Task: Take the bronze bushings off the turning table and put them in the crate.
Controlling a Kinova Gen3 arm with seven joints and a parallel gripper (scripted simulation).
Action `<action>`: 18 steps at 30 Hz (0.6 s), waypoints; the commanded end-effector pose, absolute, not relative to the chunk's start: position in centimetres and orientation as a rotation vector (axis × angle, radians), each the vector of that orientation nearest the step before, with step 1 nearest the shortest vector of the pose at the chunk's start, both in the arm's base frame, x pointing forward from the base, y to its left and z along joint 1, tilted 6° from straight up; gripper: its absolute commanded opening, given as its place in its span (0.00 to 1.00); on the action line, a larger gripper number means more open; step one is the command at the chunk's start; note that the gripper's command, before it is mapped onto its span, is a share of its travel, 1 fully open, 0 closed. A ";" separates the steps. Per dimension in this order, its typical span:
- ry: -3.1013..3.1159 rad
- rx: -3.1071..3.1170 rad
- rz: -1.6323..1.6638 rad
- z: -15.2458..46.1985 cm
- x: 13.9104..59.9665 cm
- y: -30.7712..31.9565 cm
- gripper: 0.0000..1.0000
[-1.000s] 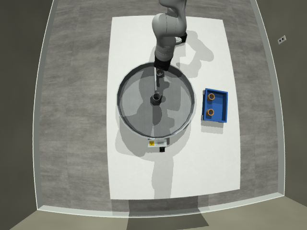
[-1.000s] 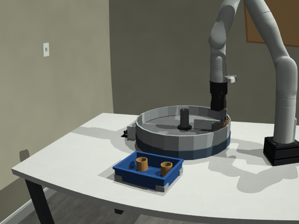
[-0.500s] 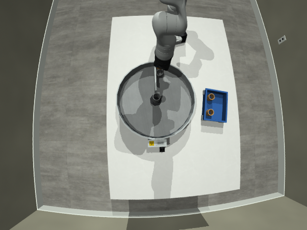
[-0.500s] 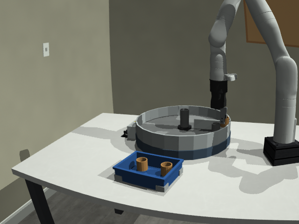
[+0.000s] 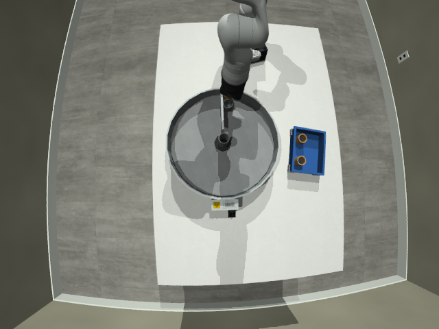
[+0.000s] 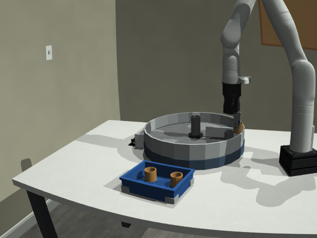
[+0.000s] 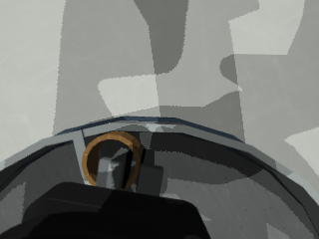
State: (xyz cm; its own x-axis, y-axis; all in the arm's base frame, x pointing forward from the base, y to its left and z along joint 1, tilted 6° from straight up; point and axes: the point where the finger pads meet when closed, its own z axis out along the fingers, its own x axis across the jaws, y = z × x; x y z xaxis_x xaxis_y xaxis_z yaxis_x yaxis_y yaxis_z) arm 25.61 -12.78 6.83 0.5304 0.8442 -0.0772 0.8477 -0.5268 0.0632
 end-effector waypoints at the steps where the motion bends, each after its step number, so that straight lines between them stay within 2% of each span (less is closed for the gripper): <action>1: 1.477 2.665 -0.055 6.9 25.6 -12.8 0.00; 18: 1.477 2.665 -0.055 7.6 25.6 -12.7 0.00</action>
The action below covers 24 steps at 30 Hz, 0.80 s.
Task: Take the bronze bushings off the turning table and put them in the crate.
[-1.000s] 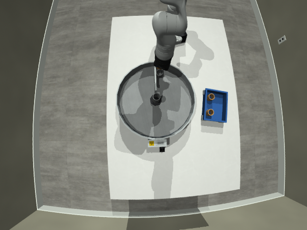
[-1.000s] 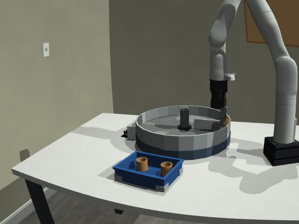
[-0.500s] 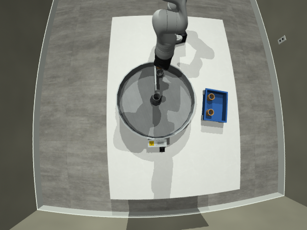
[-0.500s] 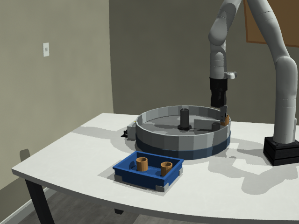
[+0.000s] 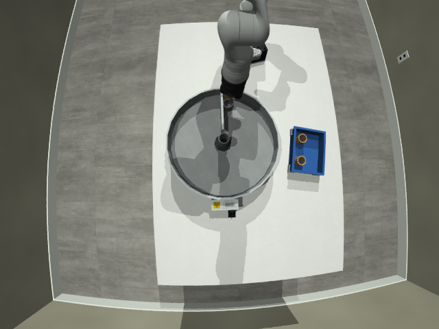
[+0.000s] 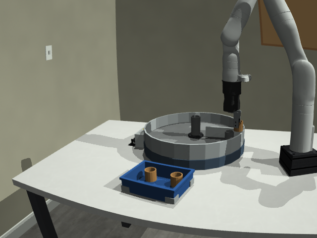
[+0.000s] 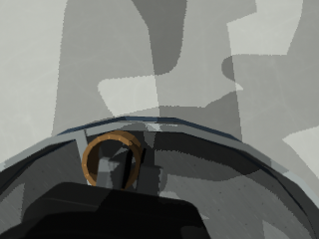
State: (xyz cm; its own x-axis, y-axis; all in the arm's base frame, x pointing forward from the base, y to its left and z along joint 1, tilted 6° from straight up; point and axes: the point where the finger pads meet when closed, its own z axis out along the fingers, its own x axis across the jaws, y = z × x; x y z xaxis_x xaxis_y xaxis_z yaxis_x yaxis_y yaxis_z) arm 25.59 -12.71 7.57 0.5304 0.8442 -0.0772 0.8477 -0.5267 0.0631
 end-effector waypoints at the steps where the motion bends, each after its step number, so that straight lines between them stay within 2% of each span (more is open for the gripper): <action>1: 1.477 2.665 -0.055 7.6 25.6 -12.7 0.00; 7: 1.477 2.665 -0.054 10.2 25.6 -12.5 0.00; 19: 1.477 2.665 -0.054 10.2 25.6 -12.5 0.00; 24: 1.477 2.665 -0.054 12.8 25.5 -12.2 0.00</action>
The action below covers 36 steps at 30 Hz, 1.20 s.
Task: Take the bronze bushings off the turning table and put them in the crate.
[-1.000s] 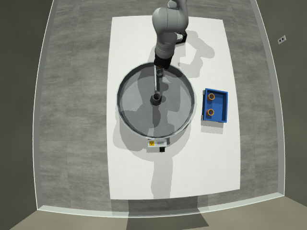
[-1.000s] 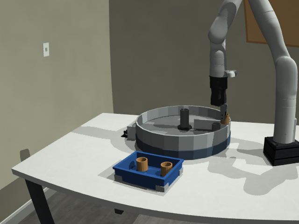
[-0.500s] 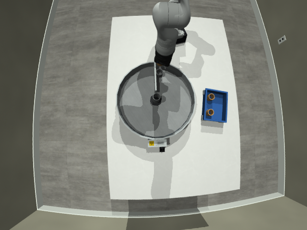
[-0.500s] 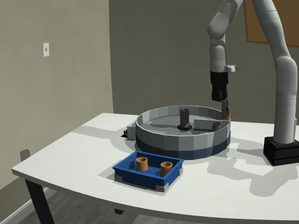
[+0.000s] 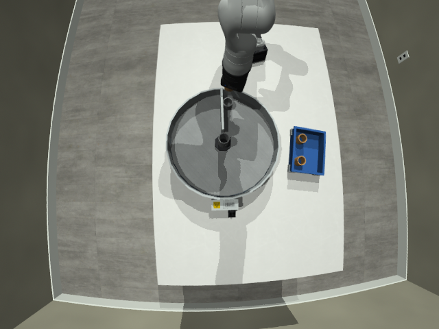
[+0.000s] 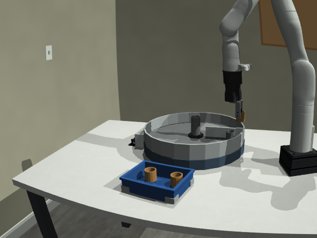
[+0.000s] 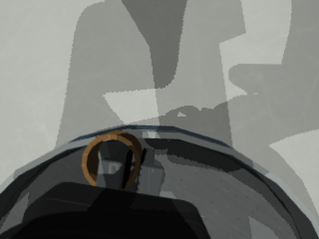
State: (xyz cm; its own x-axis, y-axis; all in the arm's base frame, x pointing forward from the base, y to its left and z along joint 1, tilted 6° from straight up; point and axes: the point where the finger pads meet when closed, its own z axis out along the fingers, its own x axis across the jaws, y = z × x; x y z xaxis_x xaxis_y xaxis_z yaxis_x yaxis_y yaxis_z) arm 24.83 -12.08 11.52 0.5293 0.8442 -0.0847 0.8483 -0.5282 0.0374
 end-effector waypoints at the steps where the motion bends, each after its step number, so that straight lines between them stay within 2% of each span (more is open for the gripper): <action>1: 1.477 2.665 -0.054 12.8 25.5 -12.2 0.00; 12: 1.477 2.665 -0.054 12.8 25.5 -12.2 0.00; 17: 1.478 2.665 -0.055 12.5 29.3 -8.5 0.00; 29: 1.478 2.665 -0.055 12.5 29.3 -8.5 0.00; 34: 1.477 2.665 -0.054 12.2 33.0 -4.8 0.00; 36: 1.477 2.665 -0.054 12.2 33.0 -4.8 0.00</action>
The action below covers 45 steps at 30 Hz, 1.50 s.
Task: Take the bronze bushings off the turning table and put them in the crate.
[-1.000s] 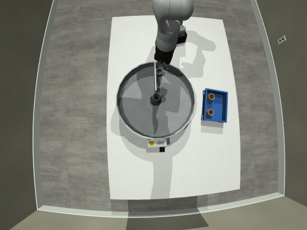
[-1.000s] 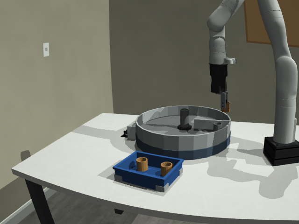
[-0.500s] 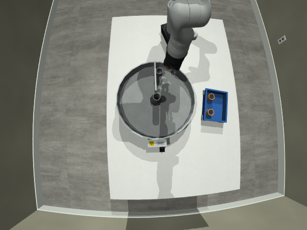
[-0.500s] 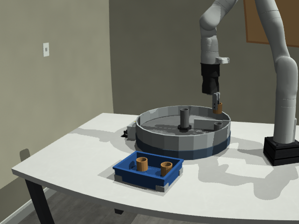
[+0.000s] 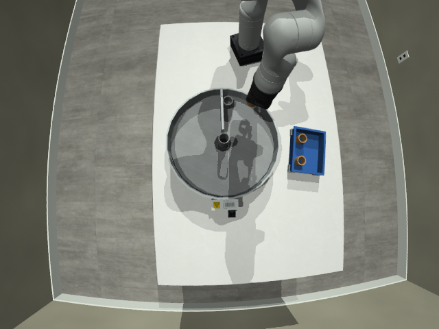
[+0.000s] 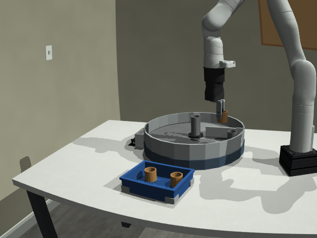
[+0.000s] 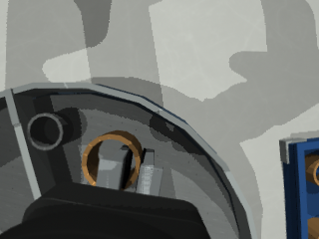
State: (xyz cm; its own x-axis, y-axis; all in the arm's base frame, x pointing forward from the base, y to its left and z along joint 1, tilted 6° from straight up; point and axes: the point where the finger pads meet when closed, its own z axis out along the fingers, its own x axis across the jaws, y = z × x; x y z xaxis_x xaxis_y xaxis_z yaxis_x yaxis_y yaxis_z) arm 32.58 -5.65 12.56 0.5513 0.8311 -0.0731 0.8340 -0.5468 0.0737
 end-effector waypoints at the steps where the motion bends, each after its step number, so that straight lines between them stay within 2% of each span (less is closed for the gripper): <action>1: 1.477 2.665 -0.054 12.2 33.0 -4.8 0.00; 10: 1.477 2.665 -0.054 12.2 33.0 -4.8 0.00; 15: 1.476 2.665 -0.052 11.9 36.7 -1.1 0.00; 27: 1.476 2.665 -0.052 11.9 36.7 -1.1 0.00; 32: 1.476 2.664 -0.051 11.7 40.5 2.6 0.00; 45: 1.475 2.664 -0.050 11.6 41.2 3.3 0.00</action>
